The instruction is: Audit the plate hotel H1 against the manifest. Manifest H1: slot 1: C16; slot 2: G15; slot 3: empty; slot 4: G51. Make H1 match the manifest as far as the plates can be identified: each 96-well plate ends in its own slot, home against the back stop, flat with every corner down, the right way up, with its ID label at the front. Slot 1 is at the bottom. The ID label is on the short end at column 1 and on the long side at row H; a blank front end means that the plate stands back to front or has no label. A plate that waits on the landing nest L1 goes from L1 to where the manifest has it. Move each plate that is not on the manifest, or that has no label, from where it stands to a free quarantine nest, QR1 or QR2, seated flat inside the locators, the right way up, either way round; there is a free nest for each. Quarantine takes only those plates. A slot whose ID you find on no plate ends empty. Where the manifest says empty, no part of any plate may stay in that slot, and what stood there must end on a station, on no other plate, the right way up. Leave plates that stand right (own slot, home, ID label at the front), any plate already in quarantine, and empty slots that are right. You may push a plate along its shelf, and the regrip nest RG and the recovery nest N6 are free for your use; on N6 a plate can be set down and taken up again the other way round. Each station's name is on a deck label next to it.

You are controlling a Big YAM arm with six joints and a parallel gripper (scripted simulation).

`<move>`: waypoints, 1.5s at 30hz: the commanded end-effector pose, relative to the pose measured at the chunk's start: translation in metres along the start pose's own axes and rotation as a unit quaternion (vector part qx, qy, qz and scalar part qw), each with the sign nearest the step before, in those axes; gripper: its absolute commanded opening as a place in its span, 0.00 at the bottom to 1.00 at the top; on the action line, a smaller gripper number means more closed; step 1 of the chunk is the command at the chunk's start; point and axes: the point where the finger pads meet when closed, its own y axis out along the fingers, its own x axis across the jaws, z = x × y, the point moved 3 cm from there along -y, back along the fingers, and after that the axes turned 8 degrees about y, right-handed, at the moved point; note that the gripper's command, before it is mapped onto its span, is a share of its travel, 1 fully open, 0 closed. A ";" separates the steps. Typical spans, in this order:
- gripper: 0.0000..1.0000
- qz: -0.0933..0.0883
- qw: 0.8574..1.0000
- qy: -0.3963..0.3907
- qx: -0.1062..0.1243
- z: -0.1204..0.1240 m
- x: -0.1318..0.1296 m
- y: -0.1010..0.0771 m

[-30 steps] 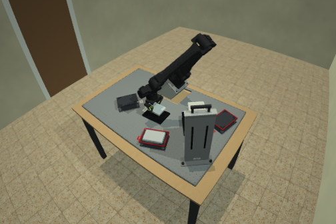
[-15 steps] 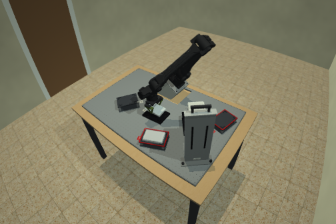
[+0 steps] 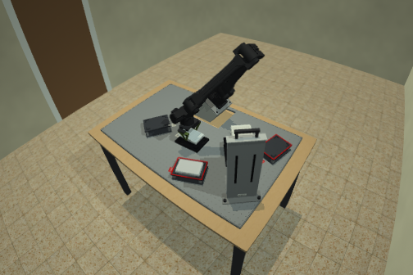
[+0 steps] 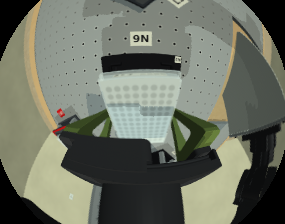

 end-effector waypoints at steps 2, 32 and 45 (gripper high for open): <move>0.86 0.005 1.000 -0.002 0.001 0.003 -0.004 0.009; 0.86 0.005 1.000 -0.002 0.001 0.003 -0.004 0.027; 0.86 -0.007 1.000 -0.006 0.000 0.003 0.005 0.023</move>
